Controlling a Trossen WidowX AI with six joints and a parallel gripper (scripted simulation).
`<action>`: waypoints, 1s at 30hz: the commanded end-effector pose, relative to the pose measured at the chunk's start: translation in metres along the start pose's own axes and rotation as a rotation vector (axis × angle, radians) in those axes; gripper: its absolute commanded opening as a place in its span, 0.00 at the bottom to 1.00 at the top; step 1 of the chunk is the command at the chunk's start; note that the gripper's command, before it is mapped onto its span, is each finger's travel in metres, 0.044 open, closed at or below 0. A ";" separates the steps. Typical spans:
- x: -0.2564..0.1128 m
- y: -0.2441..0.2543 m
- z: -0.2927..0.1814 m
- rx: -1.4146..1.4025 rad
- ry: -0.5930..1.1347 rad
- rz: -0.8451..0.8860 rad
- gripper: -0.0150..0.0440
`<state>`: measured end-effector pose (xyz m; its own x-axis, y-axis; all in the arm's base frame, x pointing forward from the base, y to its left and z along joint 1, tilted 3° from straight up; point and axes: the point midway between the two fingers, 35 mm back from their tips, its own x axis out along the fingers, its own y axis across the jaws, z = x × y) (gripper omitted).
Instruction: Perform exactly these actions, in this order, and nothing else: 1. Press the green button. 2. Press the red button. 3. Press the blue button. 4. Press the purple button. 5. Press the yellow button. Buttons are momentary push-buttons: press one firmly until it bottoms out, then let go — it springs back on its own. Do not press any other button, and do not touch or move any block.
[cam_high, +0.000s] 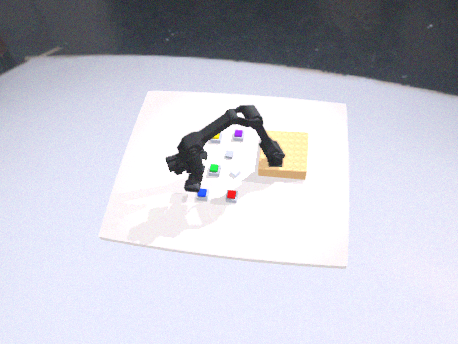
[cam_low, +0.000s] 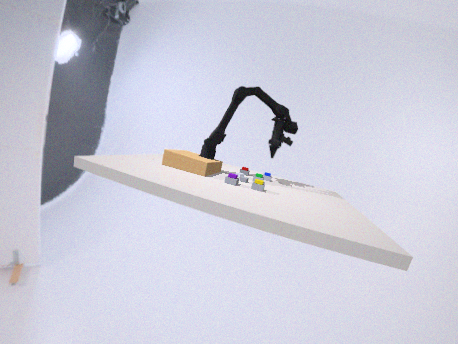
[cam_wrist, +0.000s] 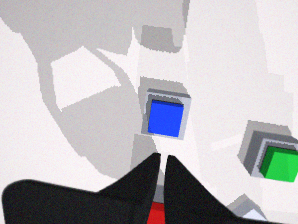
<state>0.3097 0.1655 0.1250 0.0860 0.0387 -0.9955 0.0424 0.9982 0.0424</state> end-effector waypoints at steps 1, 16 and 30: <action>-0.003 -0.024 0.005 0.001 0.010 -0.008 0.29; -0.008 -0.253 -0.026 0.000 0.021 -0.027 0.29; -0.009 -0.342 -0.115 0.000 0.018 -0.031 0.29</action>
<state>0.1896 -0.1677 0.1114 0.0606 0.0050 -0.9982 0.0595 0.9982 0.0086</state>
